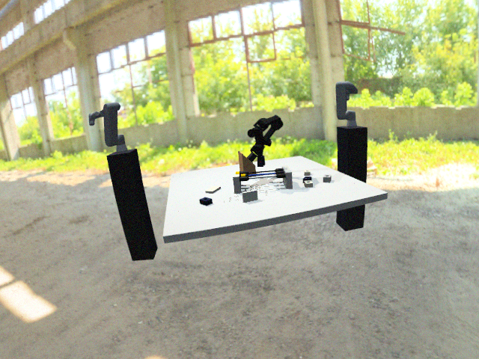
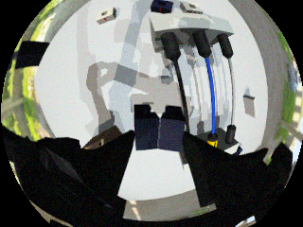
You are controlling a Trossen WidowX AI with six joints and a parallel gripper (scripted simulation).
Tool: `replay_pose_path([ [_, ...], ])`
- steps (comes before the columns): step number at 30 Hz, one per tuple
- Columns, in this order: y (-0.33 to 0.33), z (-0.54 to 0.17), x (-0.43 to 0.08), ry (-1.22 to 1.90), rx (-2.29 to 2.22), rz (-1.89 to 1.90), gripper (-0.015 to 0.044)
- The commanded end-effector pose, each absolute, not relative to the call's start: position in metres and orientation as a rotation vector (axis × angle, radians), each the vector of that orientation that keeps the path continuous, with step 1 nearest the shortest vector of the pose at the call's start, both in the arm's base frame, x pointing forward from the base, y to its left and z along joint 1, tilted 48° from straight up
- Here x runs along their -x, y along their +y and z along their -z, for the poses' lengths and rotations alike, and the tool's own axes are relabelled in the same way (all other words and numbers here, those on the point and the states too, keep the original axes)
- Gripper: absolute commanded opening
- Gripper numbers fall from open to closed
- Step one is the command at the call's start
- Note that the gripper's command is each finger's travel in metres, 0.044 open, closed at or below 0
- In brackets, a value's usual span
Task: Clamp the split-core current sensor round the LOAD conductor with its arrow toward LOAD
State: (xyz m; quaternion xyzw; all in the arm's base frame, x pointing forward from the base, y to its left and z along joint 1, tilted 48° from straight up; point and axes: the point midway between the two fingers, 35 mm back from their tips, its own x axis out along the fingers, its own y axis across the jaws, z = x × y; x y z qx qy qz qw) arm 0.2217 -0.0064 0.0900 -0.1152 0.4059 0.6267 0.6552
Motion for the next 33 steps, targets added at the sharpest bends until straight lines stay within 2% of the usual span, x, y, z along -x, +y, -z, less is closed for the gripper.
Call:
replay_pose_path([
  [1,-0.008,-0.09,-0.228,1.013,0.161,-1.353,0.0],
  [33,-0.009,-0.084,-0.276,1.583,-0.615,-0.68,0.0],
])
